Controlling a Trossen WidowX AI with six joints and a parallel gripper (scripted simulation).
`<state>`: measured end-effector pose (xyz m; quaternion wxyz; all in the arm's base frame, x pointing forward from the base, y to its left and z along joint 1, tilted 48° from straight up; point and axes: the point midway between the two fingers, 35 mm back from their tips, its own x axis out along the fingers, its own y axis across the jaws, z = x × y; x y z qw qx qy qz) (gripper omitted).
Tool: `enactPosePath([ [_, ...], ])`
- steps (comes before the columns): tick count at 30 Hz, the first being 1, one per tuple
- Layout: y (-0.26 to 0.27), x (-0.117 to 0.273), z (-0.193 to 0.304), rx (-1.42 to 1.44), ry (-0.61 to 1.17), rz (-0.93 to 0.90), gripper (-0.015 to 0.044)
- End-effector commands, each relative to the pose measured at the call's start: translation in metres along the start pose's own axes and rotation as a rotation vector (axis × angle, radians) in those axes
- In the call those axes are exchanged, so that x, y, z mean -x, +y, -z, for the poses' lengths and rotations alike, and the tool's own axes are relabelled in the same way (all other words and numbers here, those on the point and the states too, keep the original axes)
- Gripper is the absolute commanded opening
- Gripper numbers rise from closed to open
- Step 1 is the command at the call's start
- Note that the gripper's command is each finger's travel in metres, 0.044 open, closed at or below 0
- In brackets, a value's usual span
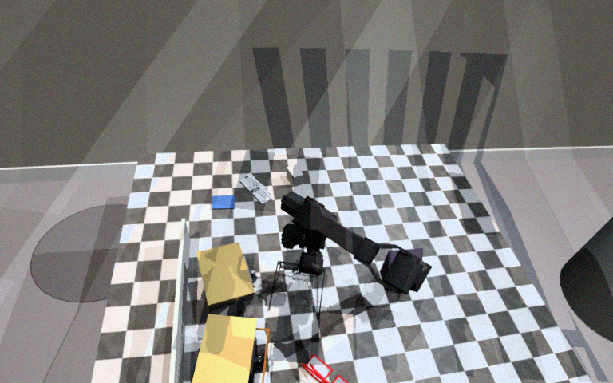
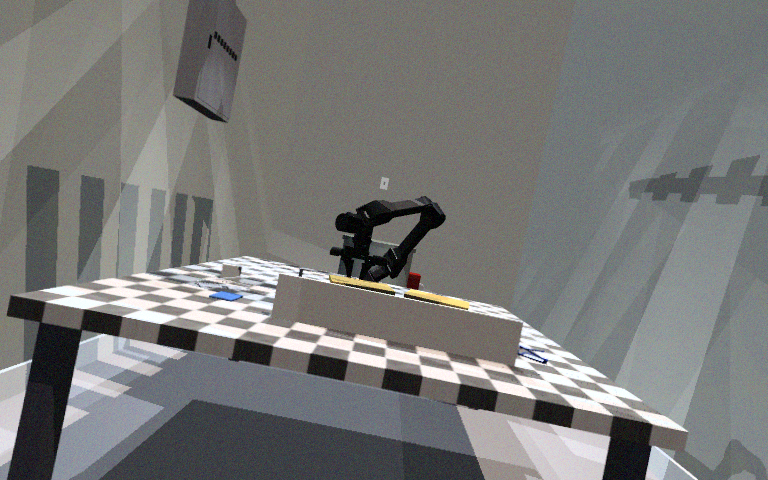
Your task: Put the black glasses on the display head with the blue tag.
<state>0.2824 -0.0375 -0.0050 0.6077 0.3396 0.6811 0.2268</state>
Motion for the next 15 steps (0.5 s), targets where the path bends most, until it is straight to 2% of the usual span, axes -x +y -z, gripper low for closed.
enactPosePath([
  [1,-0.0002,-0.0002,-0.0002,-0.003,-0.002,0.0,0.02],
  [7,0.0054,0.0055,-0.0008,-0.001,0.005,0.001,0.02],
  [9,0.0054,0.0055,-0.0008,-0.001,0.005,0.001,0.0148],
  [10,0.0054,0.0055,-0.0008,-0.001,0.005,0.001,0.014],
  [15,0.0054,0.0055,-0.0008,-0.001,0.005,0.001,0.014],
])
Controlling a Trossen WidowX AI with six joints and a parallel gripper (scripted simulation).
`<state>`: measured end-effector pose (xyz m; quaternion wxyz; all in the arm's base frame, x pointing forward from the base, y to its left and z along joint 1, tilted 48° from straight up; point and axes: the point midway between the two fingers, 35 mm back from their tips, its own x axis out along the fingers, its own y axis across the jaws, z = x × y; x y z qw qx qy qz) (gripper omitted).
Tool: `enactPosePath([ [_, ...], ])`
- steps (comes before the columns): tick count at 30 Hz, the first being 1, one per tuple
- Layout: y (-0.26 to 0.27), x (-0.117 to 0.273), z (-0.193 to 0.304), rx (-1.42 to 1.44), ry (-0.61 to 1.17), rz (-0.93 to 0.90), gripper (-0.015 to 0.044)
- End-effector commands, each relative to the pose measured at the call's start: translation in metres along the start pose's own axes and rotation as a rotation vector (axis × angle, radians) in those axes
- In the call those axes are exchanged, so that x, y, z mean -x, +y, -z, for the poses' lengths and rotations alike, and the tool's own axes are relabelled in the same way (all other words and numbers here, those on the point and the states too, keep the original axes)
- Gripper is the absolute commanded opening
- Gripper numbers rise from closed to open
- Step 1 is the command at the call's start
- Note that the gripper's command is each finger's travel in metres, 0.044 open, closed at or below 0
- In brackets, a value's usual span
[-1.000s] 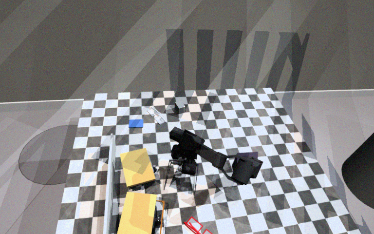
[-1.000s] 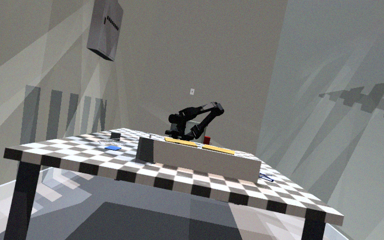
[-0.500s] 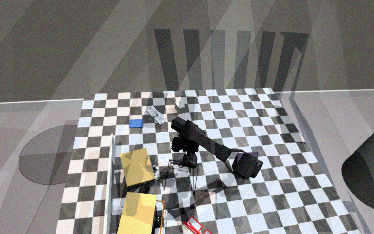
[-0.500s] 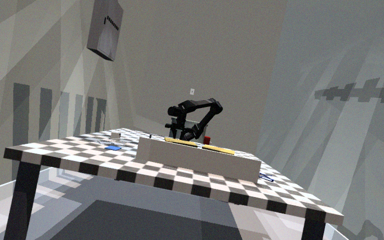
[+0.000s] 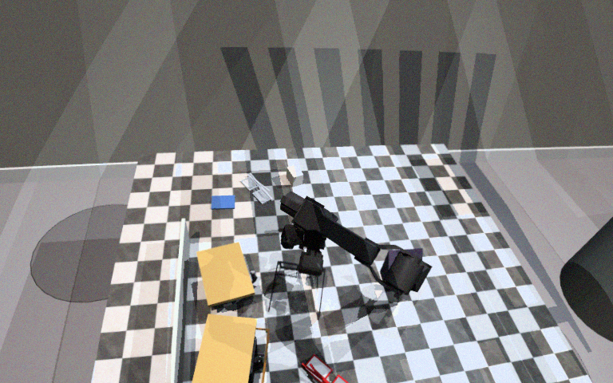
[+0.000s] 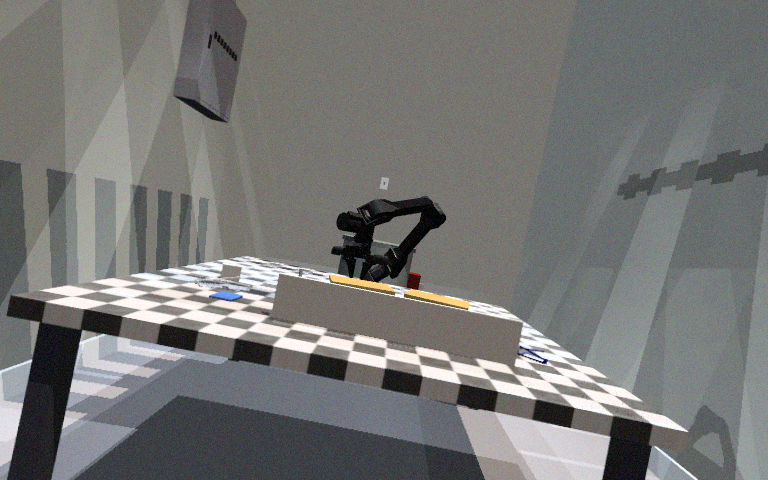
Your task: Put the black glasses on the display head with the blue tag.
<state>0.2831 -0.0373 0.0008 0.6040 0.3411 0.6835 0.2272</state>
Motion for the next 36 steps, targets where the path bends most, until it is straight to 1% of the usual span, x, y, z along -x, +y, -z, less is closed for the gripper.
enactPosePath([
  [1,0.001,0.002,-0.001,0.004,-0.002,0.004,0.014],
  [7,0.001,-0.002,-0.001,0.004,-0.002,0.004,0.014],
  [36,0.001,-0.05,-0.002,0.004,-0.002,0.002,0.014],
])
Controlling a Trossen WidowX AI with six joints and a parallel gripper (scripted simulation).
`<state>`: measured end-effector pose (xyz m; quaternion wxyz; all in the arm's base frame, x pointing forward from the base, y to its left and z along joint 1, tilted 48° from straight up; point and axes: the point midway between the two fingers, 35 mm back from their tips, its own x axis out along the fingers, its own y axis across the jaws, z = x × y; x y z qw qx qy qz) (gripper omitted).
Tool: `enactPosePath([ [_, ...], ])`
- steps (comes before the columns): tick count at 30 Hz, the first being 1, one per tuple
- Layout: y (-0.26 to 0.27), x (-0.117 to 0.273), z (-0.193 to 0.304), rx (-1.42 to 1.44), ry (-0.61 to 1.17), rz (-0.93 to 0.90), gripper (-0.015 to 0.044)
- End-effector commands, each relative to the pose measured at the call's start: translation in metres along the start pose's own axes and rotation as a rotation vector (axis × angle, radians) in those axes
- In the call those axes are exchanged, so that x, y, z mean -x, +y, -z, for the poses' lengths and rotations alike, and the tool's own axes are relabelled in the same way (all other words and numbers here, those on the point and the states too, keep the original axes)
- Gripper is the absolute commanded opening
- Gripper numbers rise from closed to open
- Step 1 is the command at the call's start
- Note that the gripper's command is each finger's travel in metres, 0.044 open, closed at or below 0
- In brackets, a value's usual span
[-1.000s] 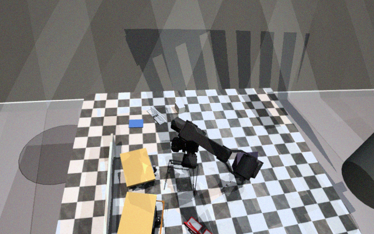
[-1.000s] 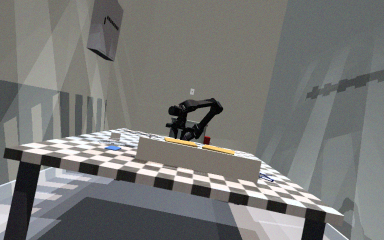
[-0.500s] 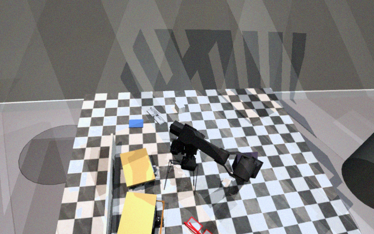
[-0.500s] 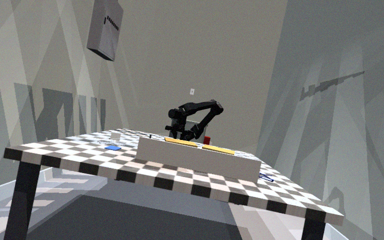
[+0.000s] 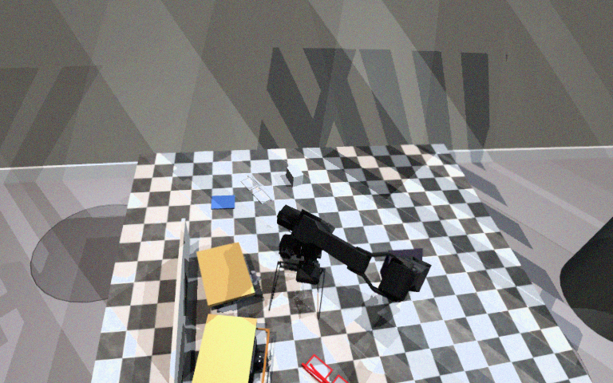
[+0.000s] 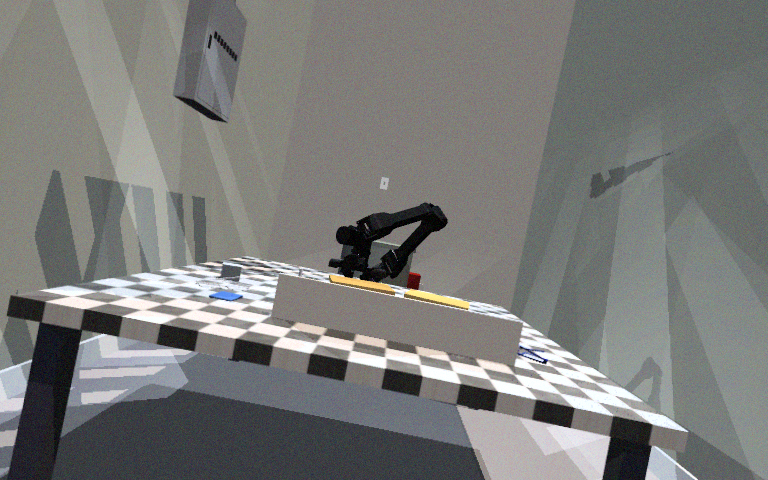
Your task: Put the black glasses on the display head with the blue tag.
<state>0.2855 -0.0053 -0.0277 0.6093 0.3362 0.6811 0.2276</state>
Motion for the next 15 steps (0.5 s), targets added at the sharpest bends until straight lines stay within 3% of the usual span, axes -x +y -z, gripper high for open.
enactPosePath([
  [1,0.0001,-0.0087,0.0022,-0.007,0.005,-0.005,0.014],
  [9,0.0005,-0.0158,0.003,-0.007,0.006,-0.007,0.014],
  [15,0.0006,-0.0126,0.0016,0.0,0.003,-0.002,0.01],
])
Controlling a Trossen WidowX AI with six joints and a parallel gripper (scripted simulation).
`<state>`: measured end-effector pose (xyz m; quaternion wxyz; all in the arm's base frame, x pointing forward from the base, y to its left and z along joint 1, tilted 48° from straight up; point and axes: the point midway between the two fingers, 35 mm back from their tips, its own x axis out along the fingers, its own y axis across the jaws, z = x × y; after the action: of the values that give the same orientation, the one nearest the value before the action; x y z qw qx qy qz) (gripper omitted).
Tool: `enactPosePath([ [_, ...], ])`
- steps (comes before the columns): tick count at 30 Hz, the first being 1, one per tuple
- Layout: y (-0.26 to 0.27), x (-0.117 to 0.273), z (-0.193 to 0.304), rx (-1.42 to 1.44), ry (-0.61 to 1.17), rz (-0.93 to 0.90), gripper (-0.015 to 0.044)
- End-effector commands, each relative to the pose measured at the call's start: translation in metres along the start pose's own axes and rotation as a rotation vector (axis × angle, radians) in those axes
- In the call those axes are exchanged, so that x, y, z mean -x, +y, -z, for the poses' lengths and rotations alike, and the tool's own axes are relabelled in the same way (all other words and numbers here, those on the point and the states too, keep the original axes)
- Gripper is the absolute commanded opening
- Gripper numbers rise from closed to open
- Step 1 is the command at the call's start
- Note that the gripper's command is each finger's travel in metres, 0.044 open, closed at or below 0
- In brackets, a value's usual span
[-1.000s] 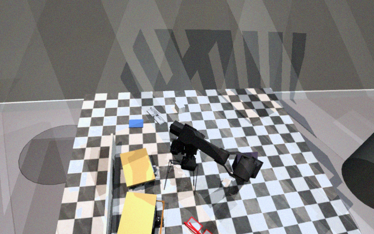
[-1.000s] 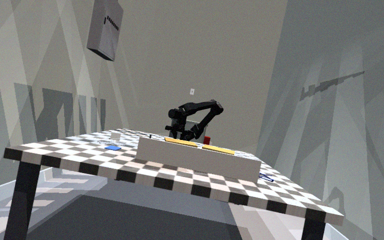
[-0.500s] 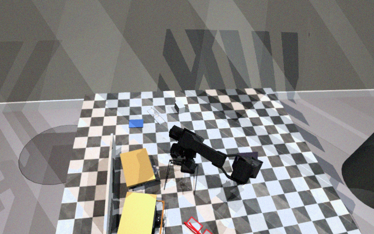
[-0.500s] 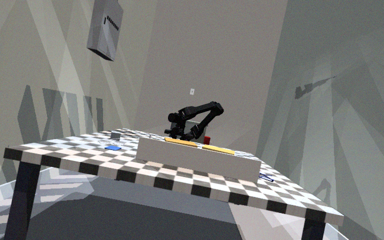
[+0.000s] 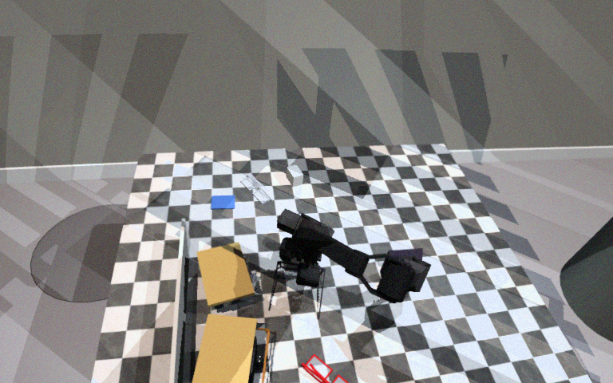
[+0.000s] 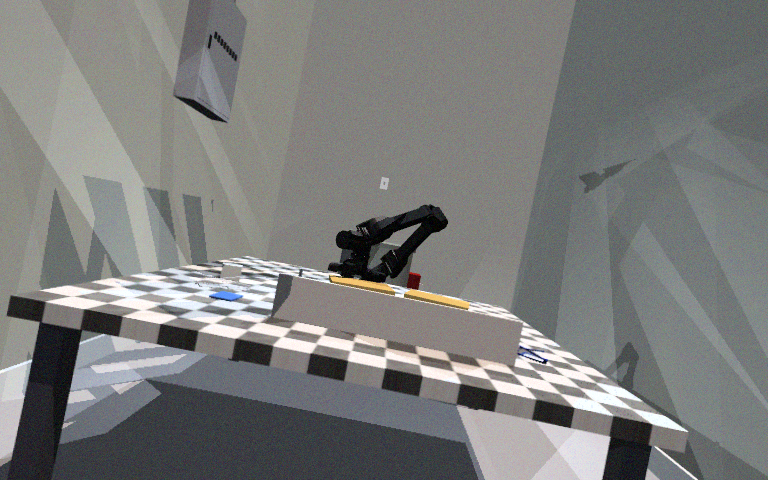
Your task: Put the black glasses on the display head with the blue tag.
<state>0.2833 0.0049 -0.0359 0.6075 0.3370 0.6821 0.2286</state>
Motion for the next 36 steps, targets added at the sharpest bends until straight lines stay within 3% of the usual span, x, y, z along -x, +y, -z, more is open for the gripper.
enactPosePath([
  [1,0.0,0.0,0.0,0.001,-0.001,0.0,0.0093],
  [15,0.0,0.0,0.0,0.001,-0.001,0.0,0.0],
  [21,0.0,0.003,-0.001,0.001,-0.001,0.001,0.0],
  [36,-0.003,0.084,-0.002,-0.006,0.0,0.003,0.0],
])
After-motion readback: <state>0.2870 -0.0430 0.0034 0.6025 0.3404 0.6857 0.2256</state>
